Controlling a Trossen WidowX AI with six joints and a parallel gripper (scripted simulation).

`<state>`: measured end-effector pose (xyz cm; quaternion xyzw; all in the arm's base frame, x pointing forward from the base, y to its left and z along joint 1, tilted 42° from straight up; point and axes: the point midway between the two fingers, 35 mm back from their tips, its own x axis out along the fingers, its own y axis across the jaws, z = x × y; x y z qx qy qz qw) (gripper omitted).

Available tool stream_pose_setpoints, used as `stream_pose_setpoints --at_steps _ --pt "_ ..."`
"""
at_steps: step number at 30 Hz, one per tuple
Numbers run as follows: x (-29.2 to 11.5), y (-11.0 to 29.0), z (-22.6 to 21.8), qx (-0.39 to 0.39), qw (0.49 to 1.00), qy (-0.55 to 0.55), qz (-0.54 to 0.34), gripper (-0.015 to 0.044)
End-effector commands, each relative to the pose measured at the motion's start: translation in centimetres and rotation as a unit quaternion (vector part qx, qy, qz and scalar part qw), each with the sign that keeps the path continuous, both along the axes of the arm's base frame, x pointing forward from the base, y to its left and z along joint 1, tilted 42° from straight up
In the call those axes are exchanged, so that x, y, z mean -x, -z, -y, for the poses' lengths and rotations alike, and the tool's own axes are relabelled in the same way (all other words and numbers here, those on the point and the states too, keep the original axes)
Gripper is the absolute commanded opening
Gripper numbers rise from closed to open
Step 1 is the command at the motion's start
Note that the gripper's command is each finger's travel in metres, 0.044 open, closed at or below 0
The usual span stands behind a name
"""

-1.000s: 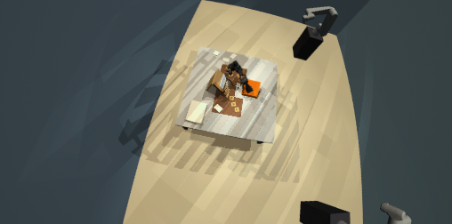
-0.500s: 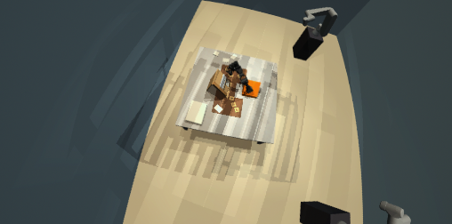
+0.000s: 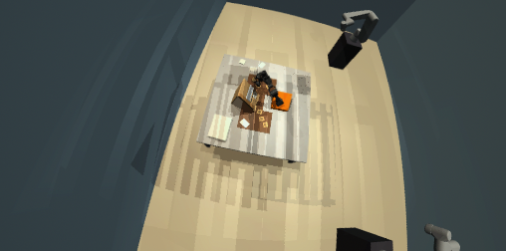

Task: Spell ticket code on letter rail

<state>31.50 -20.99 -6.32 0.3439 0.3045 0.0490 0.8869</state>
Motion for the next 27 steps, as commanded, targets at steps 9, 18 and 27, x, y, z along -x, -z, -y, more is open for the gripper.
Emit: stream_pose_setpoints --at_steps 9,18,27 --pt "0.1 -0.3 -0.8 -0.004 1.0 0.0 -0.001 0.0" --pt "0.1 -0.6 -1.2 -0.004 1.0 0.0 -0.001 0.0" --pt "0.1 -0.8 -1.5 -0.005 1.0 0.0 -0.001 0.0"
